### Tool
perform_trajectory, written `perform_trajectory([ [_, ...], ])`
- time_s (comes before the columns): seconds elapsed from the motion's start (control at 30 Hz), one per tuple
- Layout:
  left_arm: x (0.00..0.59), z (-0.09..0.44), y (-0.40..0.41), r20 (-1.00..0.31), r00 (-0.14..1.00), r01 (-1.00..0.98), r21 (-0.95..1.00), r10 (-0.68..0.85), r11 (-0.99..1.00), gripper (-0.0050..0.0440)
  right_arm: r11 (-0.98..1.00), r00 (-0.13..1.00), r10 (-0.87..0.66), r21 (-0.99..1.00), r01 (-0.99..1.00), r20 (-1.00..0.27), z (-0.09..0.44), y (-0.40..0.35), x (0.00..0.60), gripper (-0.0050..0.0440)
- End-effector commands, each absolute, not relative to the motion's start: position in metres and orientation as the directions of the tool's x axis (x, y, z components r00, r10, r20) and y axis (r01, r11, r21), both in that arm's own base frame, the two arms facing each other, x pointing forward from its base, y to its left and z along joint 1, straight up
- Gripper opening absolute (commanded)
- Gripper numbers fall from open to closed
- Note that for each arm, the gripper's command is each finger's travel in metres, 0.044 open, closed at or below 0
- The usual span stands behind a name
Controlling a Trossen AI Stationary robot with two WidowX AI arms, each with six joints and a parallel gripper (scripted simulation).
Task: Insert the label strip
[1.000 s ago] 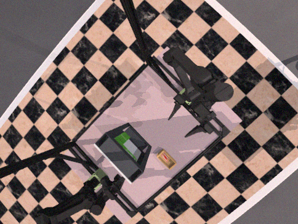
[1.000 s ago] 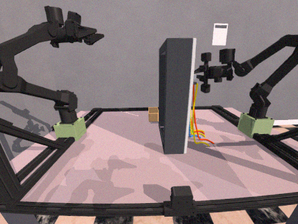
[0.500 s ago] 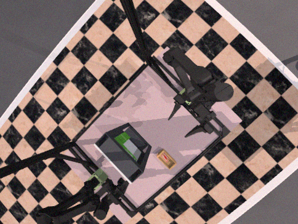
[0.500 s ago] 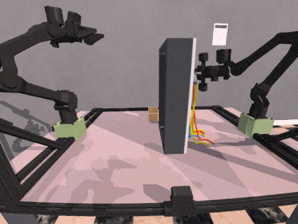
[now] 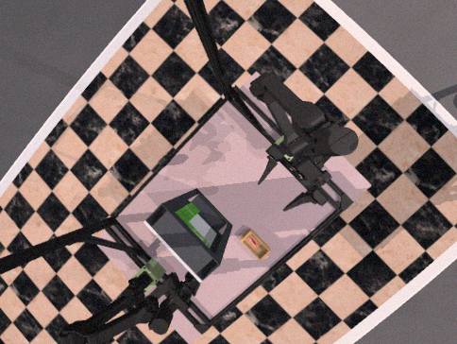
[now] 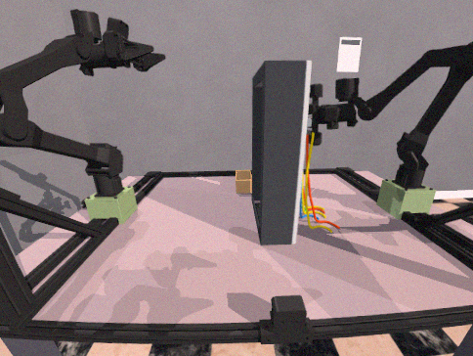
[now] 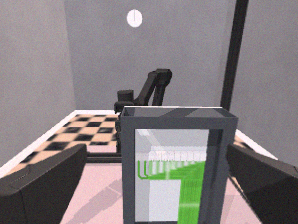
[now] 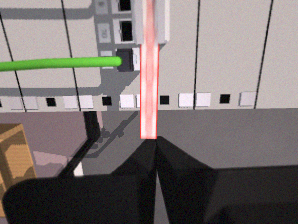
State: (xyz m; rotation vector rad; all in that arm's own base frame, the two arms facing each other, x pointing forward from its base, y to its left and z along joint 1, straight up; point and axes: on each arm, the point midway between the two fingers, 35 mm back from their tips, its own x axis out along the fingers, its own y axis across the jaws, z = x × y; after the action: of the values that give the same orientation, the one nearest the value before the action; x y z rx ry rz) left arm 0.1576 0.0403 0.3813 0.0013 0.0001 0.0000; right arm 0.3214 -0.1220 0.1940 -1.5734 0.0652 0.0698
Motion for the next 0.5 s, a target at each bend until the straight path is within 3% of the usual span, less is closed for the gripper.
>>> perform_trajectory([
  [0.0, 0.157, 0.384, 0.039, 0.001, 1.000, 0.000, 0.006, 0.000, 1.000, 0.0440, -0.005, 0.997, 0.001, -0.997, -0.074, -0.074, 0.199, -0.116, 0.322, -0.0050],
  [0.47, 0.157, 0.384, 0.039, 0.001, 1.000, 0.000, 0.006, 0.000, 1.000, 0.0440, -0.003, 0.997, 0.001, -0.997, -0.077, -0.077, 0.197, -0.096, 0.322, -0.0050],
])
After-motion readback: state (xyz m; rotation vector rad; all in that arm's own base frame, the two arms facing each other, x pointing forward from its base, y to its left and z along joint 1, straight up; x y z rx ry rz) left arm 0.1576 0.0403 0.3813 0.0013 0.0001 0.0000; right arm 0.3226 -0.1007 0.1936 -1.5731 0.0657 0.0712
